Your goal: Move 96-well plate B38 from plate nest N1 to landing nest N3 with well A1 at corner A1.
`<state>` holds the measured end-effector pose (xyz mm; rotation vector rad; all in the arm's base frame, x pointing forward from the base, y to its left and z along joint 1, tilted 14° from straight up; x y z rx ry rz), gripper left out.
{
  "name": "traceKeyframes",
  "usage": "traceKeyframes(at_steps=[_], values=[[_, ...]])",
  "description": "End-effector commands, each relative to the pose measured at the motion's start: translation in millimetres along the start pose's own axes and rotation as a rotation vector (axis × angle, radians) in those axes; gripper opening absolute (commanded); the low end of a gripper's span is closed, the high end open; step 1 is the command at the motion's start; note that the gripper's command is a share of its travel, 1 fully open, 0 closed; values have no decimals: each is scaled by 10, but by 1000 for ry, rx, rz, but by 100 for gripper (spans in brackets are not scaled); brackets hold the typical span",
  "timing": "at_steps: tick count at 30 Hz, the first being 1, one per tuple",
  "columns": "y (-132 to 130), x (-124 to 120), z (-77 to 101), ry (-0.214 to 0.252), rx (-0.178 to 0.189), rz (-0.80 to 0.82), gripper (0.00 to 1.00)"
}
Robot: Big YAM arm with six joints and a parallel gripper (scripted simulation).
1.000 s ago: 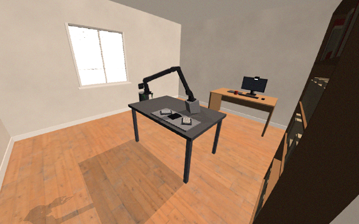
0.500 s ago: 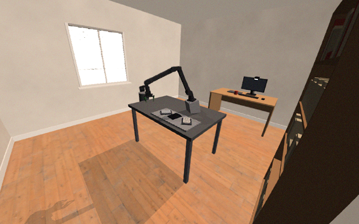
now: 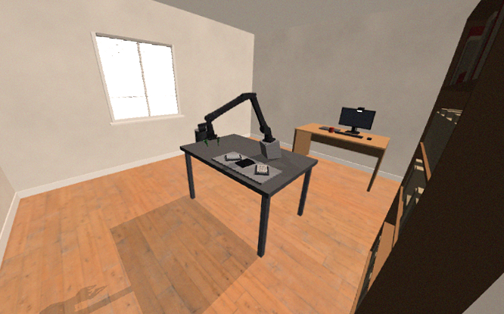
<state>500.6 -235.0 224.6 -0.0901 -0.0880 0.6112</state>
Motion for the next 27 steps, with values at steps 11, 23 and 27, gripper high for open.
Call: traceKeyframes(at_steps=[11,23,27], values=[[438,419,51,-23,-50,-37,100],[837,708,-83,-25,-52,-48,100],[1002,812,-135,-26,-51,-48,100]])
Point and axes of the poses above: the point where the finger pads meet when closed, its own z axis back along the fingers, its own y axis across the jaws, x = y × z, the point moved 8 cm from there along z, back along the fingers, and after that the axes turned 14 degrees about -z, right-handed, at the moved point
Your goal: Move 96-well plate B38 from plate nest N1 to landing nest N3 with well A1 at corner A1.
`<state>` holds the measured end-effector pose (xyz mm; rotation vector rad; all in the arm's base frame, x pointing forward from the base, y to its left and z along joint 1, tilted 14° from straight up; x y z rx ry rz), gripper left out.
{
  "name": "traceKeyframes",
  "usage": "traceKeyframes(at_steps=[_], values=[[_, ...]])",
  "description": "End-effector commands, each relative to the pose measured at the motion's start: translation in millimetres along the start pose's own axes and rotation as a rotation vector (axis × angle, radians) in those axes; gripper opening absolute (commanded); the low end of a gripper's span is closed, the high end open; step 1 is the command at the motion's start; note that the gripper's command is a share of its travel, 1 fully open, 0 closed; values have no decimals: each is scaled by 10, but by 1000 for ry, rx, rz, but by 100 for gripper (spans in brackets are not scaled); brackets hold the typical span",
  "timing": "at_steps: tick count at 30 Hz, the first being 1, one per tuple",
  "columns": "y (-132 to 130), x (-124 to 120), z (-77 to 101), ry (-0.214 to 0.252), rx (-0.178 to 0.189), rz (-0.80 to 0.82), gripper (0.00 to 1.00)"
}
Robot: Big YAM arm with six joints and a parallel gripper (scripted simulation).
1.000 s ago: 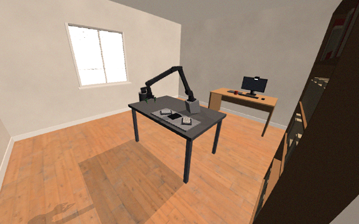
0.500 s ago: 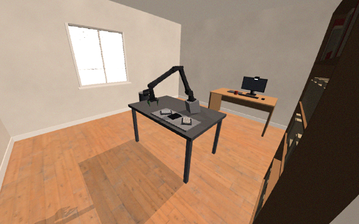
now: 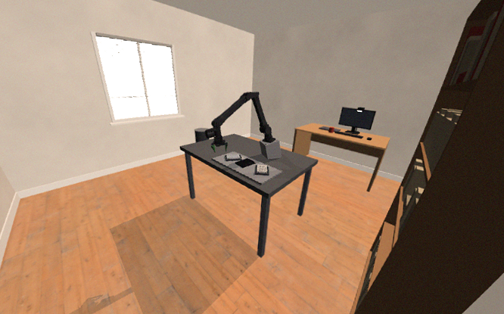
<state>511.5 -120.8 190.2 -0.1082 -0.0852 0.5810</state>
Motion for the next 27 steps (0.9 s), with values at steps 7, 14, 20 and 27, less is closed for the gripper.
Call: traceKeyframes(at_steps=[7,14,20,27], values=[[410,234,42,-32,-34,-30,100],[642,327,15,-39,-45,-42,100],[928,421,-52,-42,-51,-54,100],[1269,509,-129,-48,-57,-65,100]])
Point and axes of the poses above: the point where the finger pads meet when closed, its own z axis back along the fingers, its own y axis across the jaws, x = y × z, the point moved 8 cm from there along z, back along the fingers, and after that the axes turned 14 degrees about -z, right-handed, at the moved point
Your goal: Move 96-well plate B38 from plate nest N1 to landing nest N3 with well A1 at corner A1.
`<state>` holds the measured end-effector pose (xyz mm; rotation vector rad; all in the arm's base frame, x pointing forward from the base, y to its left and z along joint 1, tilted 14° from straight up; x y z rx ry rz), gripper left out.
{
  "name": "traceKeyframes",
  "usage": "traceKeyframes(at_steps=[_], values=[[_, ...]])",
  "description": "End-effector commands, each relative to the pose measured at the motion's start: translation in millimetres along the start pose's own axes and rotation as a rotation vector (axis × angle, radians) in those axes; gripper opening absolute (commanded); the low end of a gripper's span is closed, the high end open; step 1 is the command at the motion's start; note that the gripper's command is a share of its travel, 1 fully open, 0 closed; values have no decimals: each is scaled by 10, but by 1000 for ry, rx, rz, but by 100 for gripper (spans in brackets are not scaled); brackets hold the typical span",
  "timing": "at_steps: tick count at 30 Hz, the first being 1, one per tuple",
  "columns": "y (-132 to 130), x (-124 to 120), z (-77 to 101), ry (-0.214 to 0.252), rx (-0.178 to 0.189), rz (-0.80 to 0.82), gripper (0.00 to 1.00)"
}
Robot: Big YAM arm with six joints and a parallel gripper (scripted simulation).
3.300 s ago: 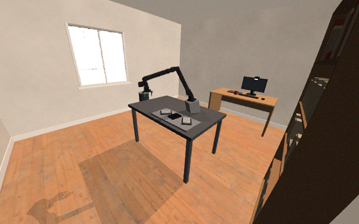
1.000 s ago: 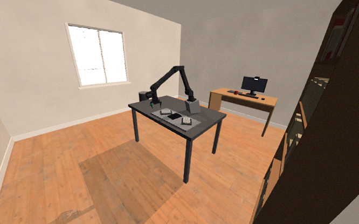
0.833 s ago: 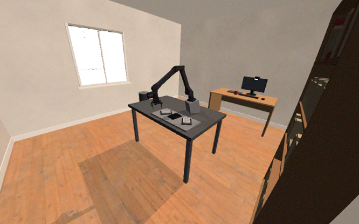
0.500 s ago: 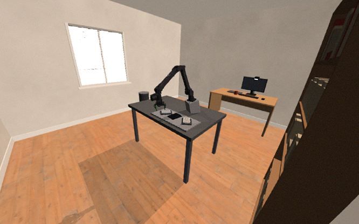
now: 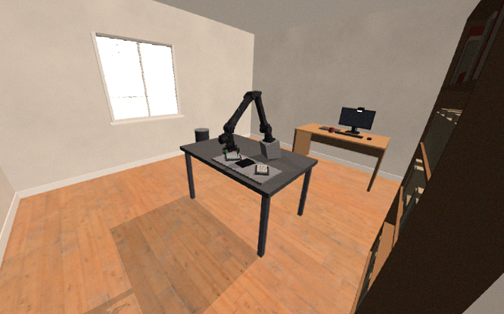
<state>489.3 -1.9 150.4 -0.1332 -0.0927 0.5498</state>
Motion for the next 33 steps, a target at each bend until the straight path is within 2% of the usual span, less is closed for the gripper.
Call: traceKeyframes(at_steps=[1,14,16,19,24,25,30,33], values=[[109,55,151,-49,-30,-36,100],[716,117,-2,-48,-29,-47,100],[816,115,23,-65,-41,-60,100],[866,114,15,-65,-41,-60,100],[1116,111,-29,-65,-38,-60,100],[1173,99,-38,-74,-47,-72,100],[1430,68,-134,-62,-41,-70,100],[1576,40,-106,-86,-51,-84,100]])
Point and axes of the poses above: the point where the finger pads meet when closed, its own z axis back along the fingers, its own y axis across the jaws, x = y × z, the point moved 8 cm from there along z, back along the fingers, and after that the axes turned 14 degrees about -z, right-handed, at the moved point
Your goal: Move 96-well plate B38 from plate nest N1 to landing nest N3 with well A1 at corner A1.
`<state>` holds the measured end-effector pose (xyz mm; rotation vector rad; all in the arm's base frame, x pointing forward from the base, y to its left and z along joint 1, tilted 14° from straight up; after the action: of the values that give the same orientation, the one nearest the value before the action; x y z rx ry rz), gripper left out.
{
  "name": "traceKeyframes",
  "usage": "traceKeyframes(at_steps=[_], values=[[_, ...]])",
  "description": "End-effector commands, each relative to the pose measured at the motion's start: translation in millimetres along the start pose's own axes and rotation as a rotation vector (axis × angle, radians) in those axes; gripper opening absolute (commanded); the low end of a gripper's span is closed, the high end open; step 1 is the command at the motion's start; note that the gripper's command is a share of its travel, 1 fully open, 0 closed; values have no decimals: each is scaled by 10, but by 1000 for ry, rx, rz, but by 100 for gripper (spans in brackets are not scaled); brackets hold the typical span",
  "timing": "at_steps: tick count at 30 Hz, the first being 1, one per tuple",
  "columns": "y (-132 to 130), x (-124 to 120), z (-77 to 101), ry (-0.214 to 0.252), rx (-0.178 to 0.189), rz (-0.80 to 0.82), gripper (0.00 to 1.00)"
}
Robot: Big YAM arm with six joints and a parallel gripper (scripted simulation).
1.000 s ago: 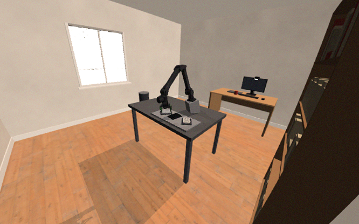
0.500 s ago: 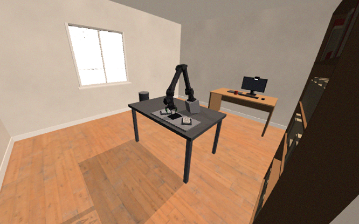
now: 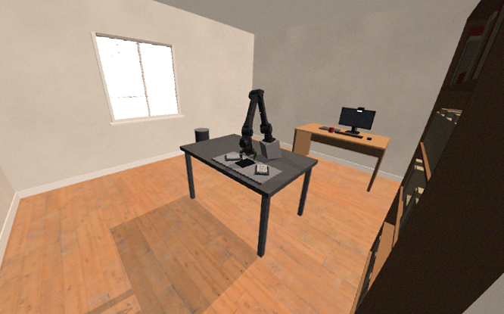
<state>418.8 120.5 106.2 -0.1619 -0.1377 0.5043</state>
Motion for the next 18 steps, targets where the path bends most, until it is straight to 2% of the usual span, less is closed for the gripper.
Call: traceKeyframes(at_steps=[1,3,10,12,13,14,18], values=[[157,4,117,-53,-8,-39,100],[157,4,117,-53,-8,-39,100],[501,-109,77,-66,-11,-52,100],[608,-151,7,-50,-10,-49,100],[654,-166,9,-52,-9,-49,100],[695,-188,54,-80,-16,-65,100],[879,-271,32,-80,-14,-65,100]])
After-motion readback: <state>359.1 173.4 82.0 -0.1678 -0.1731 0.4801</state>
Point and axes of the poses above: the point where the finger pads meet when closed, its own z axis back along the fingers, its own y axis across the jaws, x = y × z, the point moved 8 cm from there along z, back along the fingers, and after that the axes turned 14 degrees about -z, right-handed, at the moved point
